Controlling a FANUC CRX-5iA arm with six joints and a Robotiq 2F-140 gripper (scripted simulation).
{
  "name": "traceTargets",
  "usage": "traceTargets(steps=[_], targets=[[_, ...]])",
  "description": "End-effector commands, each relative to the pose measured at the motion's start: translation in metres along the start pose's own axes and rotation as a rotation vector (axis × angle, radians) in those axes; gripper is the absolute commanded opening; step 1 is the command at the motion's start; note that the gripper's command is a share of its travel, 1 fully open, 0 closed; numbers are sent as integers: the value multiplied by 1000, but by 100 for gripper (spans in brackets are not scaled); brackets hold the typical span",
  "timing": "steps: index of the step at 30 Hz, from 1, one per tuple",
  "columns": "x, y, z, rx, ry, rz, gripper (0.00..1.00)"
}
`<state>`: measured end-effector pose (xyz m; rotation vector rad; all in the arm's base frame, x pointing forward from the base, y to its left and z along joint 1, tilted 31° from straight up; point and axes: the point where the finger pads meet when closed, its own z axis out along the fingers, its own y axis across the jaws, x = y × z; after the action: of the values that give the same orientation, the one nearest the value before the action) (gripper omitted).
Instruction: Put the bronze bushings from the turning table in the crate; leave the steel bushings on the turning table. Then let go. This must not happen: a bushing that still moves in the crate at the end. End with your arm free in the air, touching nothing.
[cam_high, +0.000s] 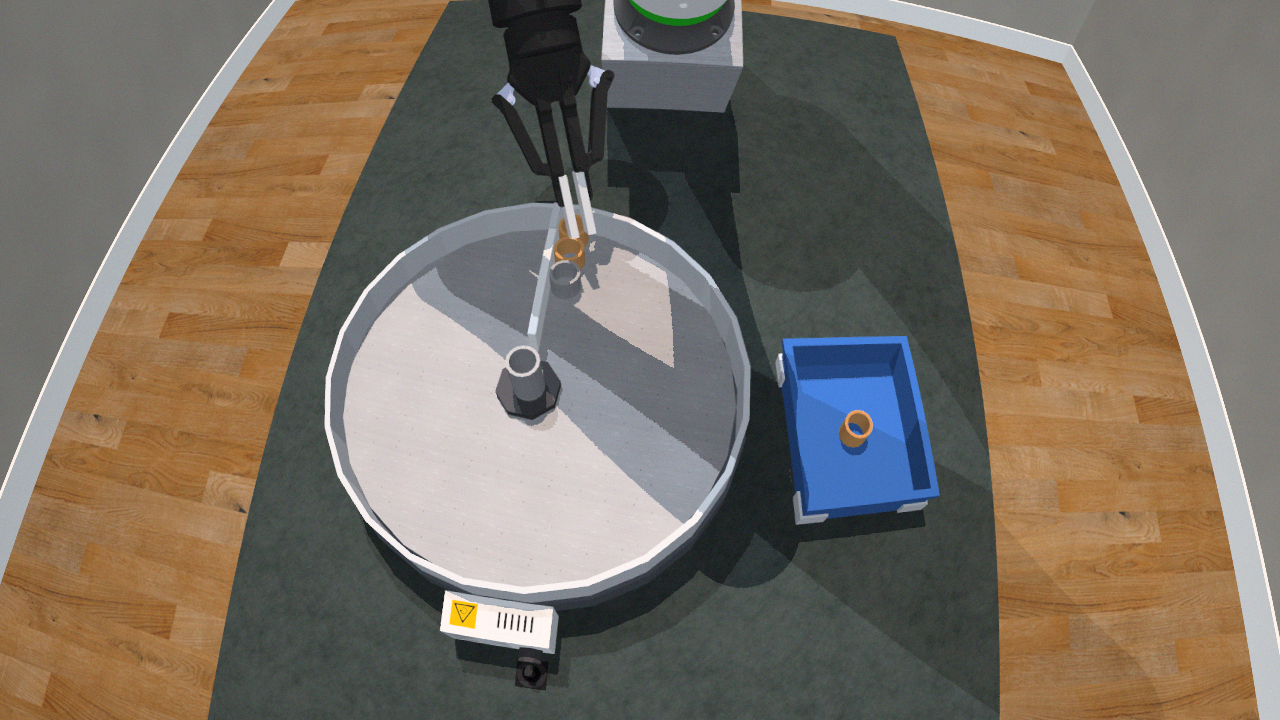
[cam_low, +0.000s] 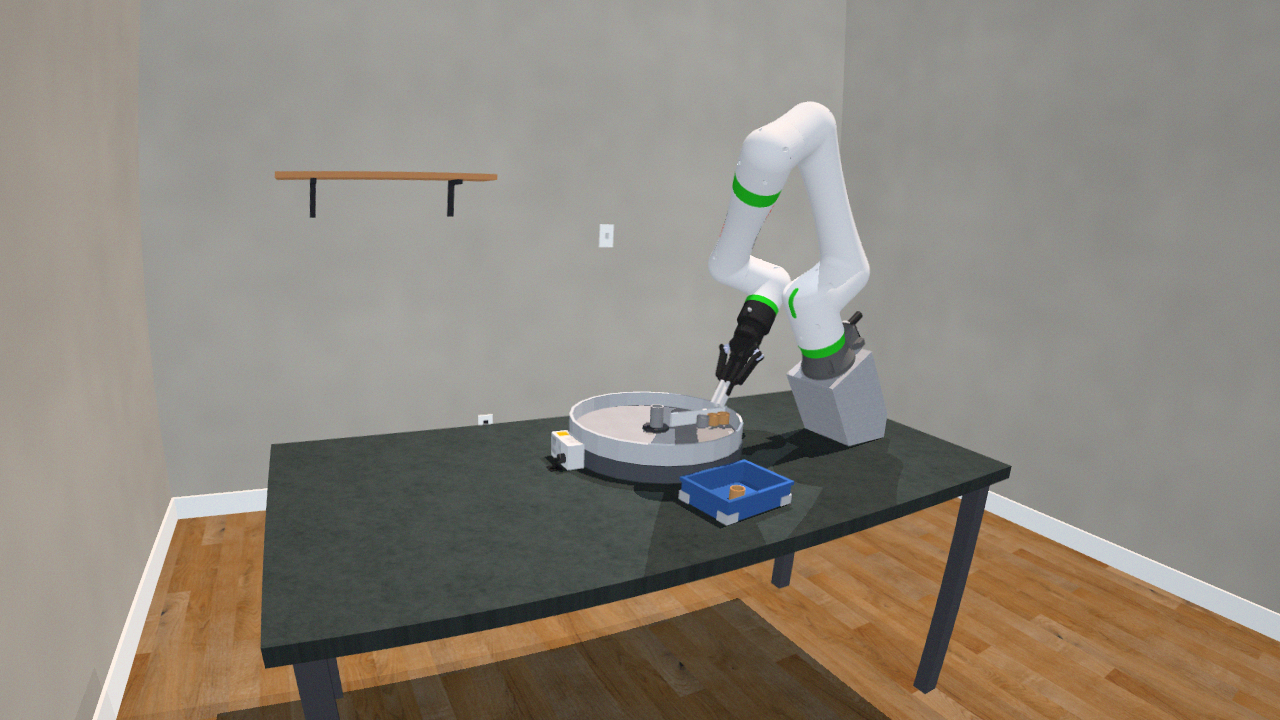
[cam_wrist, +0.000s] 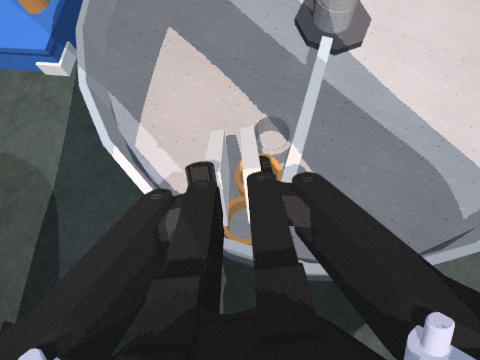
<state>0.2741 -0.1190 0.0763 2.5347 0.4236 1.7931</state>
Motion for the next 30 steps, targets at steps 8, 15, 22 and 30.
traceTargets(steps=[8,15,22,30], targets=[[-8,0,10,0,1,-1,6],[-11,0,13,0,1,0,6],[-11,0,13,0,1,0,6],[-11,0,13,0,1,0,6]])
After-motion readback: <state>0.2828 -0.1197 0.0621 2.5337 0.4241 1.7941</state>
